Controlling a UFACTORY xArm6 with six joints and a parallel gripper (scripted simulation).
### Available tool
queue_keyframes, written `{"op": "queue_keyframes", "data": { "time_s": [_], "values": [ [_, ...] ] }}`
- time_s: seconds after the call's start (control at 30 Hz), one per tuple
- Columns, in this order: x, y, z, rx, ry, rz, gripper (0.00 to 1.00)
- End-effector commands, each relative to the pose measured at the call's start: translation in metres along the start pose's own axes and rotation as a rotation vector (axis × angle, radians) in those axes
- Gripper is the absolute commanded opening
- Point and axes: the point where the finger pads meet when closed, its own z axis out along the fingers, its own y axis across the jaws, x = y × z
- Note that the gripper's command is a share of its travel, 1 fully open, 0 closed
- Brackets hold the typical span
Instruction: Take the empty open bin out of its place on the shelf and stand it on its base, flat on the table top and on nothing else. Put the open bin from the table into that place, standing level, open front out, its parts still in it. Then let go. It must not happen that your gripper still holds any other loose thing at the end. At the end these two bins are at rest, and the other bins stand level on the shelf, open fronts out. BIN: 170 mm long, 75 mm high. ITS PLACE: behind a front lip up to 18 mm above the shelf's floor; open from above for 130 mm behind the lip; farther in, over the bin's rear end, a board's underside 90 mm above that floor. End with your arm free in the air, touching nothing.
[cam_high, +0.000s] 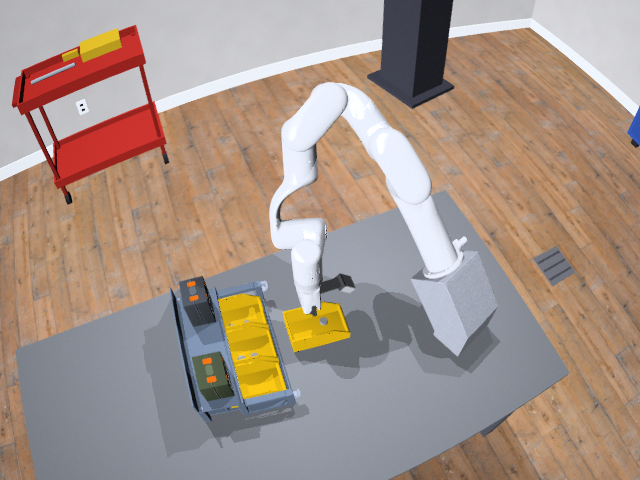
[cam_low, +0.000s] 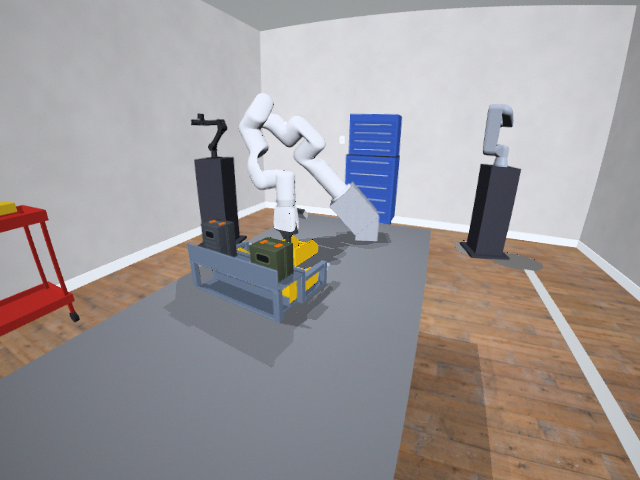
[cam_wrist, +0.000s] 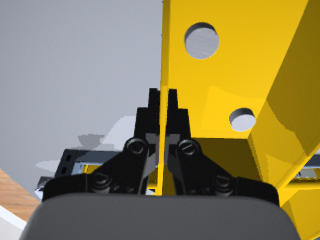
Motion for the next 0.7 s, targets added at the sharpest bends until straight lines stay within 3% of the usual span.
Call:
{"op": "queue_keyframes", "data": {
  "time_s": [0.0,0.67],
  "values": [
    [-0.0008,0.0002,0.0002,-0.001,-0.002,0.0,0.0],
    [-0.0006,0.0004,0.0063,-0.001,-0.002,0.0,0.0]
  ]
}}
